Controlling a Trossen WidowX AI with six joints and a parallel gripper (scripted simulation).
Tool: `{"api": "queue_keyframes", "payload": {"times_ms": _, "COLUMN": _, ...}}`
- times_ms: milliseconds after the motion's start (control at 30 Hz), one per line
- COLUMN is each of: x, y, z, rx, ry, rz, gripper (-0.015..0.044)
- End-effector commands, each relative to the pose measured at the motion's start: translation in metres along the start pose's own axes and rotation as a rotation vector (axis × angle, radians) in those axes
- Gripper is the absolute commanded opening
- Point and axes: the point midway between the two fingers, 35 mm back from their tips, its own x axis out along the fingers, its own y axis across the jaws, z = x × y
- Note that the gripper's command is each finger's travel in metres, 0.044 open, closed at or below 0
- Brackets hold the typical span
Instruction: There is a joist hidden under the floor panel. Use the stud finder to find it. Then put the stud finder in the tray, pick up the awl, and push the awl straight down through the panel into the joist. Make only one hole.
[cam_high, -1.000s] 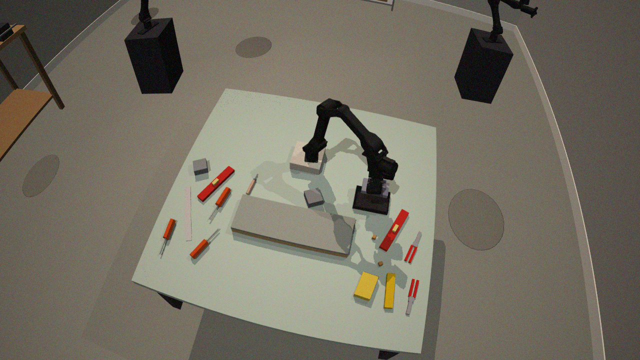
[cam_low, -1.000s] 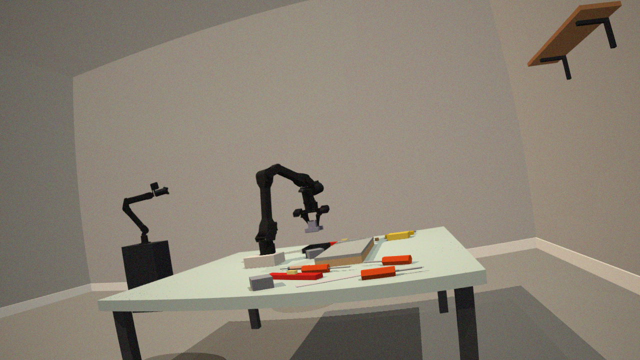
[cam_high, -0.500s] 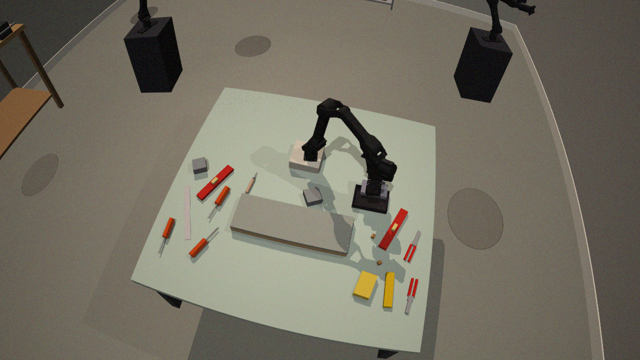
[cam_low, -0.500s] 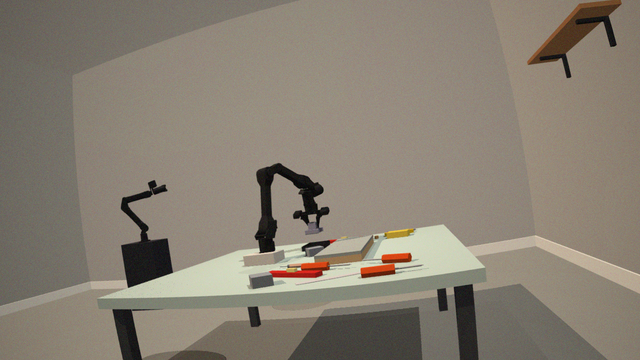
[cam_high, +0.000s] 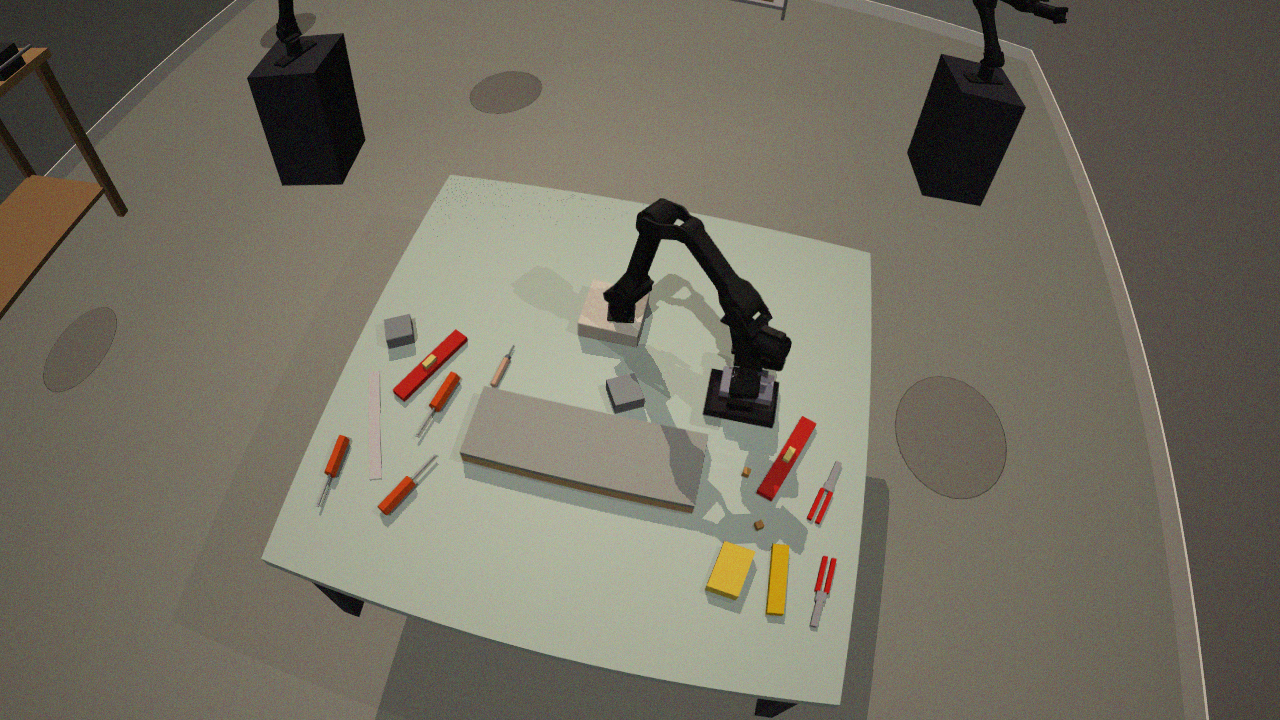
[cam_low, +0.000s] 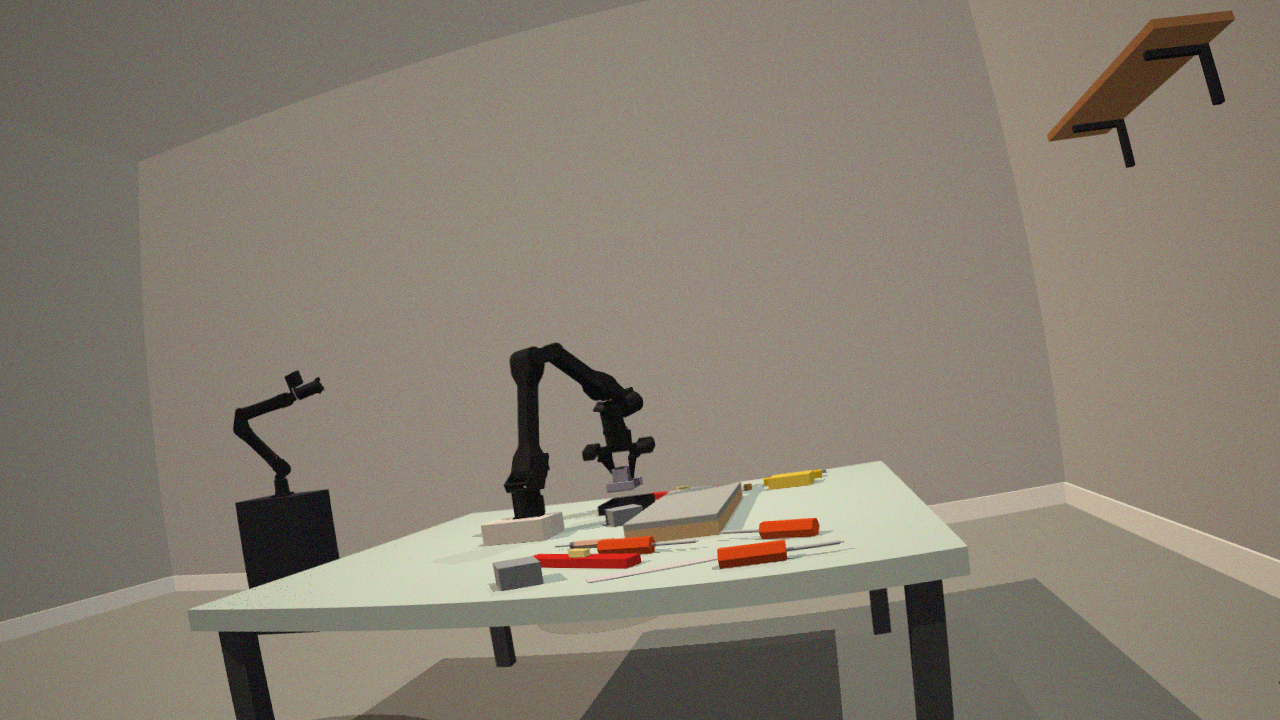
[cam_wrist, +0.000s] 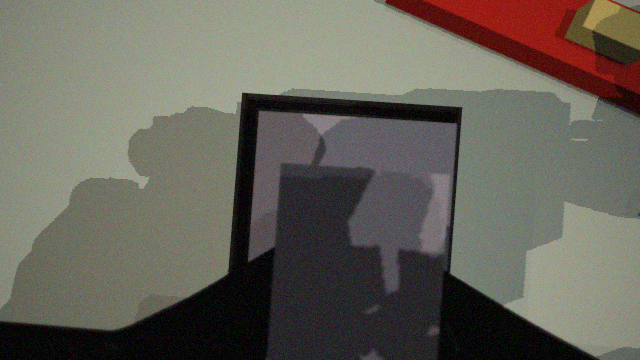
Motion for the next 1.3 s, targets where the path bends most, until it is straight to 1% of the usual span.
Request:
{"api": "queue_keyframes", "payload": {"times_ms": 0, "x": 0.008, "y": -0.001, "z": -0.002, "rx": 0.003, "ry": -0.002, "rz": -0.005, "gripper": 0.0}}
{"api": "queue_keyframes", "payload": {"times_ms": 467, "x": 0.031, "y": 0.001, "z": -0.011, "rx": 0.003, "ry": -0.001, "rz": -0.005, "gripper": 0.0}}
{"api": "queue_keyframes", "payload": {"times_ms": 1067, "x": 0.049, "y": 0.001, "z": -0.017, "rx": 0.003, "ry": -0.001, "rz": -0.005, "gripper": 0.0}}
{"api": "queue_keyframes", "payload": {"times_ms": 1267, "x": 0.047, "y": 0.002, "z": -0.017, "rx": 0.0, "ry": 0.002, "rz": 0.001, "gripper": 0.0157}}
